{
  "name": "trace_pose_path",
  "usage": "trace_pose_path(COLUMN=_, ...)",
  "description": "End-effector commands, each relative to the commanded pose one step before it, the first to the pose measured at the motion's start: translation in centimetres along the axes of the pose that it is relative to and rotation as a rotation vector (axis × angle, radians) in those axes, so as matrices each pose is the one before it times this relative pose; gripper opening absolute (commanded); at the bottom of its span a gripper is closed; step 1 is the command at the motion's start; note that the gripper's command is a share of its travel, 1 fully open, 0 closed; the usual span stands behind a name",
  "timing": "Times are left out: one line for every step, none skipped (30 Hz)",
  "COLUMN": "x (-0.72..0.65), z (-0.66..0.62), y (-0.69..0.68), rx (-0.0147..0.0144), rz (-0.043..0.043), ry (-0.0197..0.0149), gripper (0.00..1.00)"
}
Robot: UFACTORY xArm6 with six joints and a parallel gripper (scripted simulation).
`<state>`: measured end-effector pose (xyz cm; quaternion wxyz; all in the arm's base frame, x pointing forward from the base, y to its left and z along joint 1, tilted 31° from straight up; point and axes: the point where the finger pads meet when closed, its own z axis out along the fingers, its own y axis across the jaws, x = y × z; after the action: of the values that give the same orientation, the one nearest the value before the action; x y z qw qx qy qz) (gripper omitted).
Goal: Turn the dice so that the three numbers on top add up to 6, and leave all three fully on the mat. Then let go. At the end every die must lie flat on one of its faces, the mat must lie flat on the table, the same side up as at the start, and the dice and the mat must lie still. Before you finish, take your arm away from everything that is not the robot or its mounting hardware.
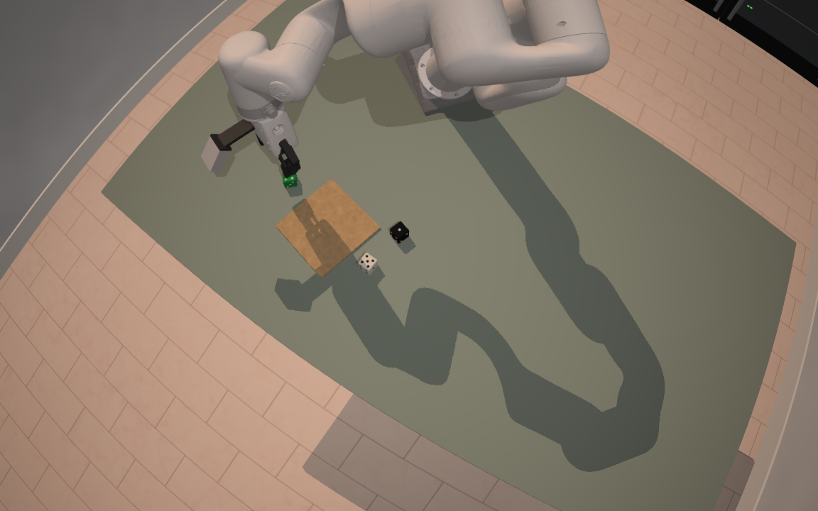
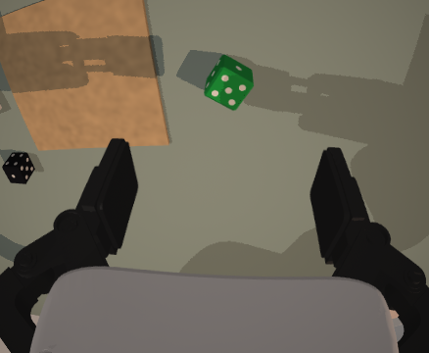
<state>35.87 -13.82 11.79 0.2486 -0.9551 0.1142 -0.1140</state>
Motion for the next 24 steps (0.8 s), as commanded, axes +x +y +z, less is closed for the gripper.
trace_pose_path(x=0.124, z=0.1, y=0.025, rx=-0.01015, rz=0.1472, ry=-0.00384, gripper=1.0)
trace_pose_path(x=0.0, z=0.076, y=0.003, rx=-0.00014, rz=0.04901, ry=-0.00005, gripper=1.0)
trace_pose_path(x=0.0, z=0.056, y=0.002, rx=-0.00011, rz=0.03608, ry=-0.00004, gripper=1.0)
trace_pose_path(x=0.0, z=0.014, y=0.001, rx=-0.00003, rz=0.0092, ry=-0.00001, gripper=1.0)
trace_pose_path(x=0.0, z=0.064, y=0.002, rx=-0.00014, rz=0.0415, ry=-0.00004, gripper=1.0)
trace_pose_path(x=0.0, z=0.058, y=0.002, rx=-0.00013, rz=0.03769, ry=-0.00003, gripper=1.0)
trace_pose_path(x=0.0, z=0.047, y=0.002, rx=-0.00011, rz=0.0307, ry=-0.00002, gripper=1.0)
trace_pose_path(x=0.0, z=0.0, y=0.0, rx=0.0, rz=0.0, ry=0.0, gripper=1.0)
trace_pose_path(x=0.0, z=0.0, y=0.0, rx=0.0, rz=0.0, ry=0.0, gripper=1.0)
trace_pose_path(x=0.0, z=0.005, y=0.0, rx=-0.00001, rz=0.00318, ry=0.0, gripper=1.0)
trace_pose_path(x=0.0, z=0.046, y=0.002, rx=-0.00011, rz=0.03011, ry=-0.00002, gripper=1.0)
trace_pose_path(x=0.0, z=0.041, y=0.002, rx=-0.0001, rz=0.02639, ry=-0.00001, gripper=1.0)
trace_pose_path(x=0.0, z=0.035, y=0.001, rx=-0.00009, rz=0.02278, ry=-0.00001, gripper=1.0)
trace_pose_path(x=0.0, z=0.03, y=0.001, rx=-0.00007, rz=0.01929, ry=-0.00001, gripper=1.0)
trace_pose_path(x=0.0, z=0.025, y=0.001, rx=-0.00006, rz=0.01597, ry=0.0, gripper=1.0)
trace_pose_path(x=0.0, z=0.02, y=0.001, rx=-0.00005, rz=0.01285, ry=0.0, gripper=1.0)
trace_pose_path(x=0.0, z=0.015, y=0.001, rx=-0.00004, rz=0.00997, ry=0.0, gripper=1.0)
trace_pose_path(x=0.0, z=0.011, y=0.001, rx=-0.00003, rz=0.00738, ry=0.0, gripper=1.0)
trace_pose_path(x=0.0, z=0.008, y=0.0, rx=-0.00002, rz=0.0051, ry=0.0, gripper=1.0)
trace_pose_path(x=0.0, z=0.005, y=0.0, rx=-0.00001, rz=0.00319, ry=0.0, gripper=1.0)
trace_pose_path(x=0.0, z=0.003, y=0.0, rx=-0.00001, rz=0.00169, ry=0.0, gripper=1.0)
trace_pose_path(x=0.0, z=0.001, y=0.0, rx=0.0, rz=0.00064, ry=0.0, gripper=1.0)
trace_pose_path(x=0.0, z=0.0, y=0.0, rx=0.0, rz=0.00009, ry=0.0, gripper=1.0)
trace_pose_path(x=0.0, z=0.0, y=0.0, rx=0.0, rz=0.0, ry=0.0, gripper=0.42)
